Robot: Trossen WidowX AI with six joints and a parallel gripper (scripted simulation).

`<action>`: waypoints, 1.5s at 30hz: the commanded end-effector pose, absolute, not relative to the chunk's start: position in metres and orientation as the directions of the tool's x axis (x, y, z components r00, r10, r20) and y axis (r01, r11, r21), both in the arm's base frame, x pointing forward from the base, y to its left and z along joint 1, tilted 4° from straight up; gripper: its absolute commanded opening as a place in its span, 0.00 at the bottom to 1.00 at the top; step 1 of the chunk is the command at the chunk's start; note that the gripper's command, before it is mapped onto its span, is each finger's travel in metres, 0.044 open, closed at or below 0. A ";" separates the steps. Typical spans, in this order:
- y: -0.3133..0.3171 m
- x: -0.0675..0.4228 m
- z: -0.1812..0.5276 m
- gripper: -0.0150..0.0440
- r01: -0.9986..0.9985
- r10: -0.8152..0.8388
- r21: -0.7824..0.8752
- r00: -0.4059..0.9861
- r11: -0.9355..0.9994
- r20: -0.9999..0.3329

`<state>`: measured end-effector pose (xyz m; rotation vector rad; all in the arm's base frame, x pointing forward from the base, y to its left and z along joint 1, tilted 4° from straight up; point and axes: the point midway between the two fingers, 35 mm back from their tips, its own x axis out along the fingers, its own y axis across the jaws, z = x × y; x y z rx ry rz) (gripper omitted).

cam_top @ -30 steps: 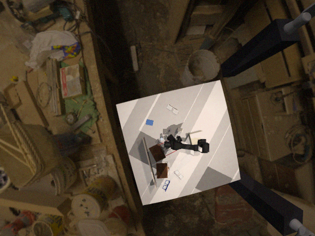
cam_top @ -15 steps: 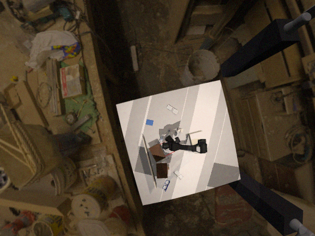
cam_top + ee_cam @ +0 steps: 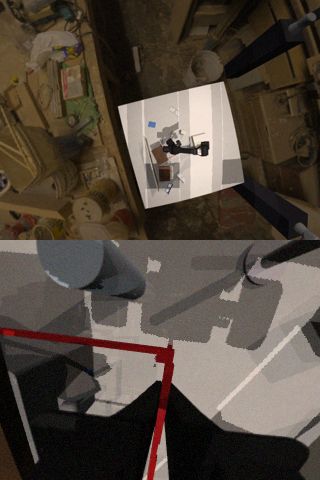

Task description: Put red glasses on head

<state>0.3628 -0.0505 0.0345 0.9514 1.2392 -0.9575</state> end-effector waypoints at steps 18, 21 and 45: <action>-0.041 0.392 0.034 0.25 0.947 -0.062 0.056 0.079 0.317 -0.995; -0.040 0.396 0.034 0.25 0.947 -0.062 0.056 0.080 0.317 -0.995; -0.031 0.424 0.033 0.25 0.947 -0.061 0.058 0.082 0.317 -0.995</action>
